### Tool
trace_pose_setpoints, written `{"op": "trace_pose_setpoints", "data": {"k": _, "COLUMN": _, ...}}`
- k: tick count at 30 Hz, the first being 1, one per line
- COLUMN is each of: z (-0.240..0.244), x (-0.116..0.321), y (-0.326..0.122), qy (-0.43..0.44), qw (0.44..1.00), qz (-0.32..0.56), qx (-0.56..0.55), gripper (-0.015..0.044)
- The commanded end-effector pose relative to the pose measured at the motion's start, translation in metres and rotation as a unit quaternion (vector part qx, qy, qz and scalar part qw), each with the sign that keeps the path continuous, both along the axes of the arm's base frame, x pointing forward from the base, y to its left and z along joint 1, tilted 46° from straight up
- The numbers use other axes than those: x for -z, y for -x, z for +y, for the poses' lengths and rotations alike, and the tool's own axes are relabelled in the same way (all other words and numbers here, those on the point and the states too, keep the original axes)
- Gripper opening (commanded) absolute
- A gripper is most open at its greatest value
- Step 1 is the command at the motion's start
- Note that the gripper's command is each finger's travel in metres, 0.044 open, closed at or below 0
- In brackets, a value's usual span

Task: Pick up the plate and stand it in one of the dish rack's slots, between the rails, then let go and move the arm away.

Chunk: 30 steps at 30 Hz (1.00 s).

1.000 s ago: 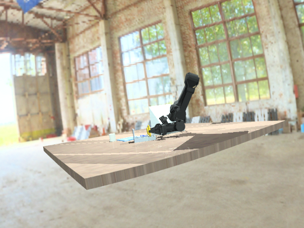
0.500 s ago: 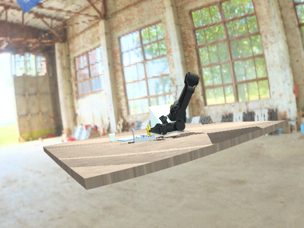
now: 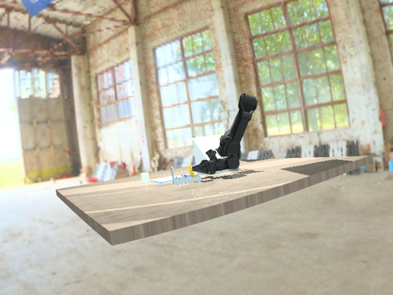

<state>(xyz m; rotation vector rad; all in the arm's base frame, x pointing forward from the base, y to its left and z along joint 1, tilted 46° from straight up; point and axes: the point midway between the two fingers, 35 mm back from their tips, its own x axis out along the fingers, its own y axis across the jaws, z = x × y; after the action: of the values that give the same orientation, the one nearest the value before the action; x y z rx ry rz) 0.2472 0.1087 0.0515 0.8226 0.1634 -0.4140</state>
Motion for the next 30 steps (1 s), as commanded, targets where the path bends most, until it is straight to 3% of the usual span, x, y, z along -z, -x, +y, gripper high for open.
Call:
{"op": "trace_pose_setpoints", "data": {"k": 1, "z": 0.000, "x": 0.000, "y": 0.000, "qy": 0.000, "qw": 1.000, "qz": 0.000, "qx": 0.000, "gripper": 0.0400}}
{"op": "trace_pose_setpoints", "data": {"k": 18, "z": -0.073, "x": -0.083, "y": -0.008, "qy": 0.012, "qw": 1.000, "qz": 0.000, "qx": 0.001, "gripper": 0.0400}}
{"op": "trace_pose_setpoints", "data": {"k": 23, "z": -0.078, "x": -0.085, "y": -0.009, "qy": 0.022, "qw": 1.000, "qz": 0.006, "qx": 0.000, "gripper": 0.0400}}
{"op": "trace_pose_setpoints", "data": {"k": 30, "z": -0.088, "x": -0.075, "y": -0.020, "qy": 0.096, "qw": 0.991, "qz": 0.093, "qx": -0.017, "gripper": 0.0400}}
